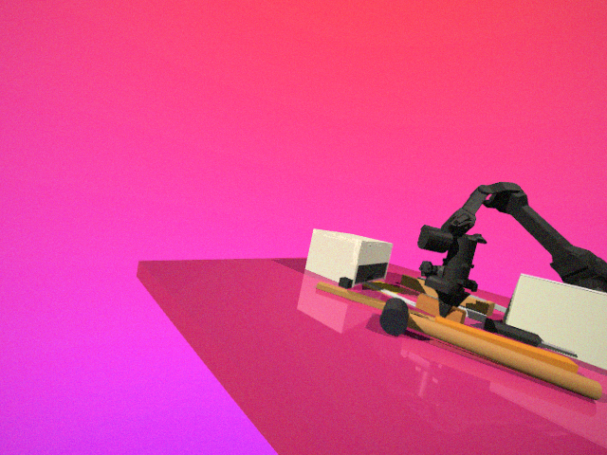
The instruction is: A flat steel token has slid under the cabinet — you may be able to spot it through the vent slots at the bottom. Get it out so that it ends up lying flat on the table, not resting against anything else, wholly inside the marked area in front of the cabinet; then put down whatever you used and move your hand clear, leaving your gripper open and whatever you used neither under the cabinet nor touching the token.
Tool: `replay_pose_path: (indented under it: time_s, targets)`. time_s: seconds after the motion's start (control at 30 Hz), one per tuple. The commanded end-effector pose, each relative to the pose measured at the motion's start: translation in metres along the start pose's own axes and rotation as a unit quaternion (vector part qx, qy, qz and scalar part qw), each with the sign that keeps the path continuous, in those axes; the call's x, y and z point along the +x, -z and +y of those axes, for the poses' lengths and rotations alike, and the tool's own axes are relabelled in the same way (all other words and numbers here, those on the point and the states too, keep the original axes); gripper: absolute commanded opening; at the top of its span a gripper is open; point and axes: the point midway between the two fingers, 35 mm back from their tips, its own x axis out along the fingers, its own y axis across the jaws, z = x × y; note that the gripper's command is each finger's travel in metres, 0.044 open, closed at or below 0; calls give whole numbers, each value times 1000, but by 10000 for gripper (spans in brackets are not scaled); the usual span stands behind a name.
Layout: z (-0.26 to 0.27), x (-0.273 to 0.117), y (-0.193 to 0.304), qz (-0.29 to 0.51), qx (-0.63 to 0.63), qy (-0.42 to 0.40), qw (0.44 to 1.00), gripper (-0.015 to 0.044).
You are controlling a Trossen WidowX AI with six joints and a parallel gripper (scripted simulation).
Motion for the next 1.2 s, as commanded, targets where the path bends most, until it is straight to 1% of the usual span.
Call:
replay_pose_path:
  time_s: [0.0, 0.5, 0.67, 0.9, 0.93, 1.07, 1.17]
  targets:
    - [-1, 1, 11, 1, -1, 2, 1000, 0]
    - [2, 1, 38, 2, -2, 2, 1000, 0]
    - [2, -1, 34, 0, -1, 0, 1000, 0]
    - [2, -1, 35, 0, -1, 0, 1000, 184]
    - [2, -1, 35, 0, -1, 0, 1000, 200]
    - [2, -1, 35, 0, -1, 0, 1000, 200]
    - [2, -1, 35, 2, -1, 2, 1000, 270]
